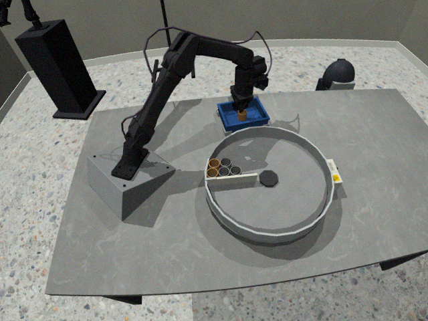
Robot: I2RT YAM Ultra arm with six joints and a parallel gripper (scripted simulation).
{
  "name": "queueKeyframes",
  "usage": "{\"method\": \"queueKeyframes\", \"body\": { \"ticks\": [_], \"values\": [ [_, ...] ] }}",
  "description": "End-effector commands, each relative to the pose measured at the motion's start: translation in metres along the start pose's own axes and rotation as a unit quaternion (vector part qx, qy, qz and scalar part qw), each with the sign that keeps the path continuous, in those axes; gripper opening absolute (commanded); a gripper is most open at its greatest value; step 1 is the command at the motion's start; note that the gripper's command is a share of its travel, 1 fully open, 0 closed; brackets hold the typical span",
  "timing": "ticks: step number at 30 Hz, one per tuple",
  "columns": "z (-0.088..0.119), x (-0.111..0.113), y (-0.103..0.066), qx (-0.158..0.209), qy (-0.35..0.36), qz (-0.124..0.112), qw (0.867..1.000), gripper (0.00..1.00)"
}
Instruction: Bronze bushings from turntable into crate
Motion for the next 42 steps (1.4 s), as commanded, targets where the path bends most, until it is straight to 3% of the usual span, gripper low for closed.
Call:
{"method": "queueKeyframes", "body": {
  "ticks": [1,13,19,26,42],
  "values": [
    [-0.006,-0.003,-0.046,-0.034,0.000,0.000,0.999,0.16],
    [-0.003,-0.004,-0.085,-0.030,0.000,0.000,1.000,0.16],
    [-0.003,-0.006,-0.086,-0.016,0.002,0.001,1.000,0.16],
    [-0.002,-0.006,-0.093,-0.022,0.003,0.002,1.000,0.16],
    [-0.004,-0.006,-0.093,-0.026,0.003,0.002,1.000,0.16]
  ]
}}
Point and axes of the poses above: the point where the finger pads meet when closed, its own y axis out along the fingers, its own x axis across the jaws, z = x × y, the point moved 7 cm from there along -y, back along the fingers, and after that the axes turned 13 degrees about -y, right-handed, at the moved point
